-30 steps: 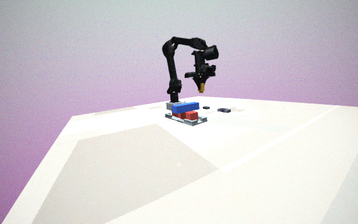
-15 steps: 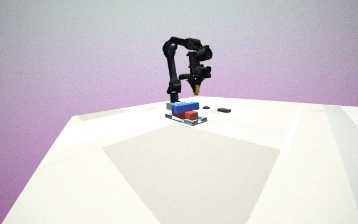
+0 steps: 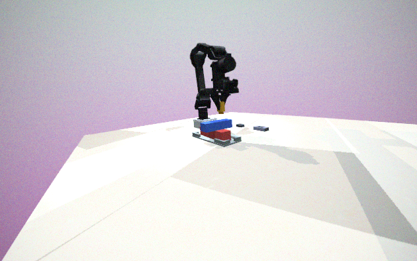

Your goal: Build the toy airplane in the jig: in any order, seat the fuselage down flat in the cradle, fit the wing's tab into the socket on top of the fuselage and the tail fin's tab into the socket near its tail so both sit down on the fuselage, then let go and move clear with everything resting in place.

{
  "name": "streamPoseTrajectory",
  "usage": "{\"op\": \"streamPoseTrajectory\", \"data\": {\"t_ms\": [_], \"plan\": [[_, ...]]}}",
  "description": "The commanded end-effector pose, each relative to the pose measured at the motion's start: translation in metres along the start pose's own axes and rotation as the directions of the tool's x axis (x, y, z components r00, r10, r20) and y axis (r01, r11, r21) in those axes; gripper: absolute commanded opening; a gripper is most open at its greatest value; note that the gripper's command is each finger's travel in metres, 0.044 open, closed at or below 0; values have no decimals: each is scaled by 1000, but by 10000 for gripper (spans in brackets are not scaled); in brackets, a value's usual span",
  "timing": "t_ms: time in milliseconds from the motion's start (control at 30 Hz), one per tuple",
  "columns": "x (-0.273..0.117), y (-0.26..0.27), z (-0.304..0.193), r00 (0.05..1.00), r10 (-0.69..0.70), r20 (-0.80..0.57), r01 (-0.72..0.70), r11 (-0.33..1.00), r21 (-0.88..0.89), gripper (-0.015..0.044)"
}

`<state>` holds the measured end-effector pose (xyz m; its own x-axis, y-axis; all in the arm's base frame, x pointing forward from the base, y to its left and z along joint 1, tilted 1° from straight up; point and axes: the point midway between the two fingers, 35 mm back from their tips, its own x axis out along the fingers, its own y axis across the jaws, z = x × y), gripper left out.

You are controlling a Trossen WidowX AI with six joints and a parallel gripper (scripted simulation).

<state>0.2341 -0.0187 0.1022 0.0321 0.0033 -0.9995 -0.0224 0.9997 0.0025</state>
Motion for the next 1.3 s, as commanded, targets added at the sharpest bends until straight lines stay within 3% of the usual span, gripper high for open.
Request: {"op": "streamPoseTrajectory", "data": {"t_ms": [0, 733, 833, 1267], "plan": [[3, -9, -2, 1000, 3, -4, -3, 1000, -6, 0], [16, -73, -21, 1000, -9, -21, 9, 1000, -13, 0], [16, -73, -21, 1000, -9, -21, 9, 1000, -13, 66], [16, -73, -21, 1000, -9, -21, 9, 1000, -13, 66]]}}
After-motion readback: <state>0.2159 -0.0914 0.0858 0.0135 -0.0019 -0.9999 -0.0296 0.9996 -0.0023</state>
